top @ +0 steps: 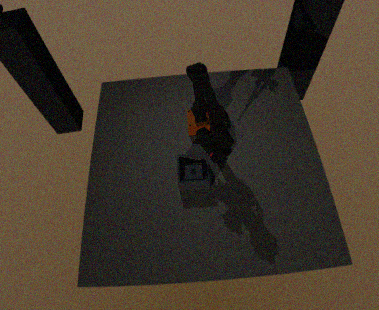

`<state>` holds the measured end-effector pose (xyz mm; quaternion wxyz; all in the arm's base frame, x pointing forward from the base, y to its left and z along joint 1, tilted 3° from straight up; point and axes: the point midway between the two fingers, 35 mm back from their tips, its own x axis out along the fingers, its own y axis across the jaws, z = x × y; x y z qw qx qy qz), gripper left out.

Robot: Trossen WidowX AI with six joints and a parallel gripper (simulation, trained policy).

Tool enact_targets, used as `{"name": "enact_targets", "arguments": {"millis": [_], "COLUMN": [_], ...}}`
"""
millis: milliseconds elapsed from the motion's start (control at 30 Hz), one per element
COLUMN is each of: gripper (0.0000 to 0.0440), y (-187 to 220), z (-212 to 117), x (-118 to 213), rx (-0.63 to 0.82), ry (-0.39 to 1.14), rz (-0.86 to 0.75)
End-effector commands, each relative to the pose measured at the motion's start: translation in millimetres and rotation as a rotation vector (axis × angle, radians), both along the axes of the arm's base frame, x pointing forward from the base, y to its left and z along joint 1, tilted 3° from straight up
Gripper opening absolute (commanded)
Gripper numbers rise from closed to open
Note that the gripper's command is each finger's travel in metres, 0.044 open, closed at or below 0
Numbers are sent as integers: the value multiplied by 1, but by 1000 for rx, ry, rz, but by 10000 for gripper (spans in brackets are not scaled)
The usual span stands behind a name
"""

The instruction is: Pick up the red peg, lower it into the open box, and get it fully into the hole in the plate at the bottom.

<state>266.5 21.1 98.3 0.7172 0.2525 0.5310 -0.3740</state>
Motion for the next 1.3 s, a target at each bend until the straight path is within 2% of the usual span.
{"name": "enact_targets", "arguments": {"millis": [0, 533, 967, 1033, 1133, 1267], "gripper": [0, 0, 3, 28, 98, 126], "y": [-11, -73, -104, -106, -109, -113], "z": [3, 2, -28, -36, -46, -55], "x": [6, 39, 55, 56, 56, 57], "rx": [-5, 28, 71, 76, 81, 81], "ry": [4, -15, 9, 20, 42, 78], "rz": [-15, -130, -184, -183, -174, -151]}}
